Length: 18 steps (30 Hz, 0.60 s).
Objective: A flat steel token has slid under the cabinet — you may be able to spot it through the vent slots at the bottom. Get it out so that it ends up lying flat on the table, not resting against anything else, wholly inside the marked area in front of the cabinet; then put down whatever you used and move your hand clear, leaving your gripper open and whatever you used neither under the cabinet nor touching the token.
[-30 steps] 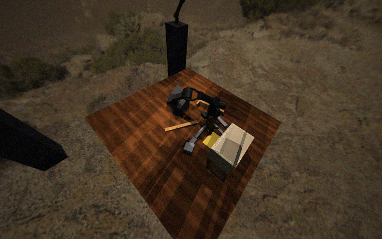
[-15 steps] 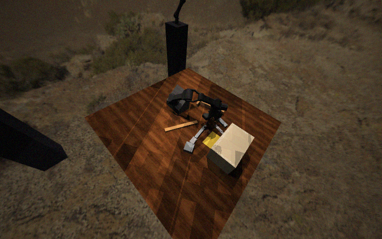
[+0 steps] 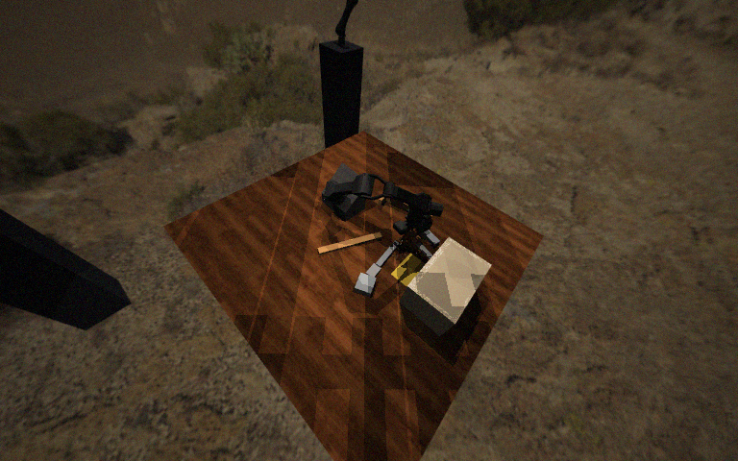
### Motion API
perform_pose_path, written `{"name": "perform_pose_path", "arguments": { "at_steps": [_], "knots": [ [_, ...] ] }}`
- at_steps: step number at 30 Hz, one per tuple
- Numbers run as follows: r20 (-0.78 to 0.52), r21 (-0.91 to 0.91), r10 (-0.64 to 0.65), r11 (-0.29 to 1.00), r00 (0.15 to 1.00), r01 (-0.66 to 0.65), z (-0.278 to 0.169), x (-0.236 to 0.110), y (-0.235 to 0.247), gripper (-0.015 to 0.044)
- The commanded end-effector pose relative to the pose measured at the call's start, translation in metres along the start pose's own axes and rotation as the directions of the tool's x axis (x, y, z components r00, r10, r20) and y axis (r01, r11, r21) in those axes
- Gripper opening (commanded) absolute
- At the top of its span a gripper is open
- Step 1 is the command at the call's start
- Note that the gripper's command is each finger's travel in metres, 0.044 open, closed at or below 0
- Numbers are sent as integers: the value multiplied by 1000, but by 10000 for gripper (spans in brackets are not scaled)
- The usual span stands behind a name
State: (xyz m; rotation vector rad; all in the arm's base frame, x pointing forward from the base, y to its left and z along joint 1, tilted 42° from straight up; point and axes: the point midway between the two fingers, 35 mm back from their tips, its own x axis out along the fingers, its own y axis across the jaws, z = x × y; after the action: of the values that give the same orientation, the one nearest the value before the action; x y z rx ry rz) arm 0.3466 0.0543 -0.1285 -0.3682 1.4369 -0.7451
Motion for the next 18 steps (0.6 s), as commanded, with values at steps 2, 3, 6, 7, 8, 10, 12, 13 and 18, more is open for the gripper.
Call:
{"name": "perform_pose_path", "arguments": {
  "at_steps": [2,3,6,7,8,10,12,13,18],
  "knots": [
    [0,3,4,1000,1000,-4,9,0,1,0],
    [0,3,4,1000,1000,-4,10,0,1,0],
    [0,3,4,1000,1000,-4,13,0,1,0],
    [0,3,3,1000,1000,-3,14,0,1,0],
    [0,3,3,1000,1000,-3,15,0,1,0],
    [0,3,3,1000,1000,-3,17,0,1,0],
    [0,3,3,1000,1000,-3,19,0,1,0],
    [0,3,3,1000,1000,-3,20,0,1,0],
    [1,3,3,1000,1000,-3,26,0,1,0]
  ]
}}
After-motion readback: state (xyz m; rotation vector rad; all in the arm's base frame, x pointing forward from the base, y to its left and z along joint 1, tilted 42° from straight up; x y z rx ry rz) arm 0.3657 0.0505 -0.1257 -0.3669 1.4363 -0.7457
